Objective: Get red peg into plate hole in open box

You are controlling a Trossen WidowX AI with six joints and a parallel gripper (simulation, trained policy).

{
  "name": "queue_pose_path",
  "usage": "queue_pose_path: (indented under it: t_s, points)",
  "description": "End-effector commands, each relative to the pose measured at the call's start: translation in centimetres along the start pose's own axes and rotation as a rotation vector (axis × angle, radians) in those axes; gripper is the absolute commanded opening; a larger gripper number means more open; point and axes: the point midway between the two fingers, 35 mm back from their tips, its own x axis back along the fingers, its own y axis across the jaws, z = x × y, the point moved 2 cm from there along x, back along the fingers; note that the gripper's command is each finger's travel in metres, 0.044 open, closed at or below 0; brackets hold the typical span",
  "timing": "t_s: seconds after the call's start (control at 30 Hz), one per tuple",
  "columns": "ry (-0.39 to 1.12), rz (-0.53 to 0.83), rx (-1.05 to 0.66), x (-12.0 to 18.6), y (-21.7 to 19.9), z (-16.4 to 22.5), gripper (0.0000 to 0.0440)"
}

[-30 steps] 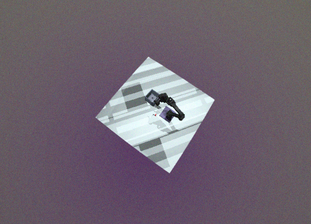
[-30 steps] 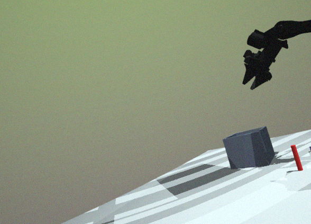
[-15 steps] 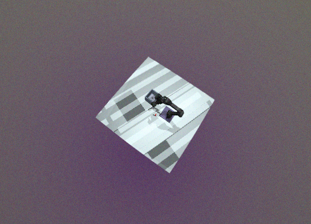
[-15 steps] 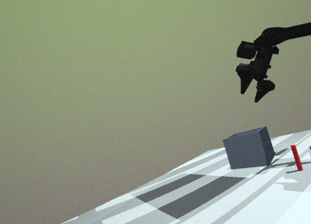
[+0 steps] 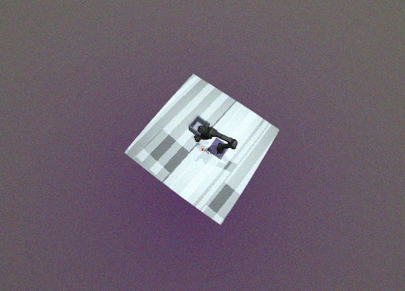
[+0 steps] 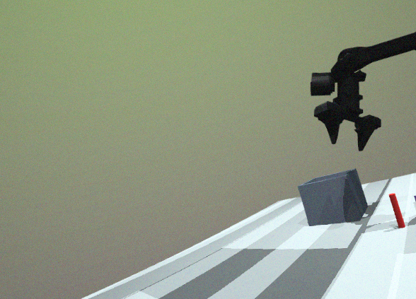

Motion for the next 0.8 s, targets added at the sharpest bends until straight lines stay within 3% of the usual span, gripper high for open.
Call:
queue_pose_path:
  t_s: [0.0, 0.37, 0.77]
  points:
    - [0.081, 0.068, -0.085, -1.7, -0.5, 1.2, 0.0440]
    - [0.192, 0.233, -0.268, -4.7, -1.9, 3.8, 0.0440]
    - [0.205, 0.380, -0.420, -7.2, -3.6, 6.0, 0.0440]
